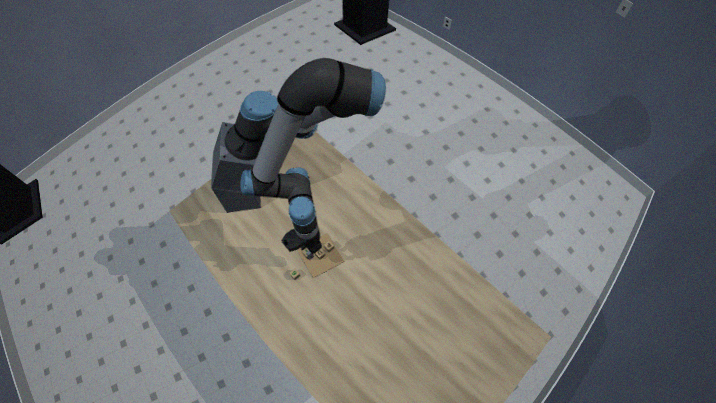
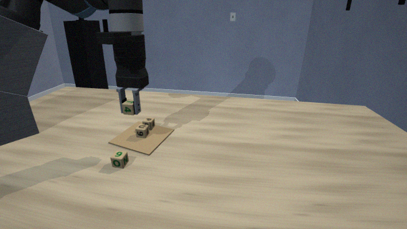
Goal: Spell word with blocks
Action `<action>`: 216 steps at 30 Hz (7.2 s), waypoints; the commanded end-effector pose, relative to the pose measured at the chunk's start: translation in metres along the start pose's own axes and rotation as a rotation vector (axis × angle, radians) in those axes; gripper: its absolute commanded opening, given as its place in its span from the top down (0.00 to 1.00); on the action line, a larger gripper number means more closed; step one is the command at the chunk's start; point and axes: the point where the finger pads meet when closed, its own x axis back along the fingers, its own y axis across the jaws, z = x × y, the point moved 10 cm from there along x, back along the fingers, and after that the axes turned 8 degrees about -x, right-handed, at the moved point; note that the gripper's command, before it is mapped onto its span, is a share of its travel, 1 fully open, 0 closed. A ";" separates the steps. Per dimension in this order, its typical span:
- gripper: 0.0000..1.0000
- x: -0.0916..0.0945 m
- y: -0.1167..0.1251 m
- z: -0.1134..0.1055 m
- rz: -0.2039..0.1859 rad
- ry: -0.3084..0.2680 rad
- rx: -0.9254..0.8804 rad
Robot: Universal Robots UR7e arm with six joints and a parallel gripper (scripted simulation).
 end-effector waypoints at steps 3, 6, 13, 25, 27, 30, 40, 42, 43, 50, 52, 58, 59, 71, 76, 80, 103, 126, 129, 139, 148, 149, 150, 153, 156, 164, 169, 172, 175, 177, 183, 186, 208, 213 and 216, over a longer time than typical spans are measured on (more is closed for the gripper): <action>0.43 -0.014 -0.002 -0.001 0.002 0.000 0.003; 0.43 -0.024 -0.002 -0.001 0.002 0.000 0.003; 0.43 -0.044 -0.002 -0.001 0.002 0.000 0.003; 0.43 -0.087 -0.001 -0.001 0.002 0.000 0.003; 0.43 -0.091 -0.001 -0.001 0.002 0.000 0.003; 0.43 -0.092 -0.001 -0.001 0.002 0.000 0.003; 0.43 -0.095 -0.001 0.000 0.001 0.000 0.002; 0.43 -0.094 -0.001 0.000 0.002 0.000 0.002; 0.43 -0.094 -0.001 -0.001 0.002 0.000 0.002; 0.43 -0.094 -0.001 -0.001 0.001 0.000 0.002; 0.43 -0.094 -0.001 -0.001 0.001 0.000 0.002; 0.43 -0.094 -0.001 -0.001 0.001 0.000 0.002; 0.43 -0.094 -0.001 -0.001 0.001 0.000 0.002; 0.43 -0.094 -0.001 -0.001 0.001 0.000 0.002; 0.43 -0.094 -0.001 -0.001 0.001 0.000 0.002; 0.43 -0.094 0.000 -0.001 0.001 0.000 0.002; 0.43 -0.094 0.000 -0.001 0.000 0.000 0.003; 0.43 -0.094 0.002 -0.001 -0.001 -0.001 0.002; 0.43 -0.094 0.002 -0.001 0.000 -0.001 0.003; 0.43 -0.094 0.002 -0.001 0.000 -0.001 0.003; 0.43 -0.094 0.002 -0.001 0.000 -0.001 0.003; 0.43 -0.094 0.002 -0.001 0.000 -0.001 0.003; 0.43 -0.094 0.001 -0.001 0.000 -0.001 0.003; 0.43 -0.095 0.001 -0.001 0.000 -0.001 0.003; 0.43 -0.096 0.001 -0.001 0.001 0.000 0.004; 0.43 -0.099 0.000 -0.001 0.002 0.000 0.005; 0.43 -0.099 0.001 -0.001 0.001 0.000 0.003; 0.43 -0.098 0.000 -0.001 0.001 0.000 0.004; 0.43 -0.098 0.000 -0.001 0.002 0.000 0.004; 0.43 -0.098 0.000 -0.001 0.002 0.000 0.004; 0.43 -0.098 0.000 -0.001 0.002 0.000 0.004; 0.43 -0.098 0.000 -0.001 0.002 0.000 0.004; 0.37 -0.098 0.000 -0.001 0.002 0.000 0.004; 0.25 -0.098 0.000 -0.001 0.002 0.000 0.004; 0.25 -0.098 0.000 -0.001 0.002 0.000 0.004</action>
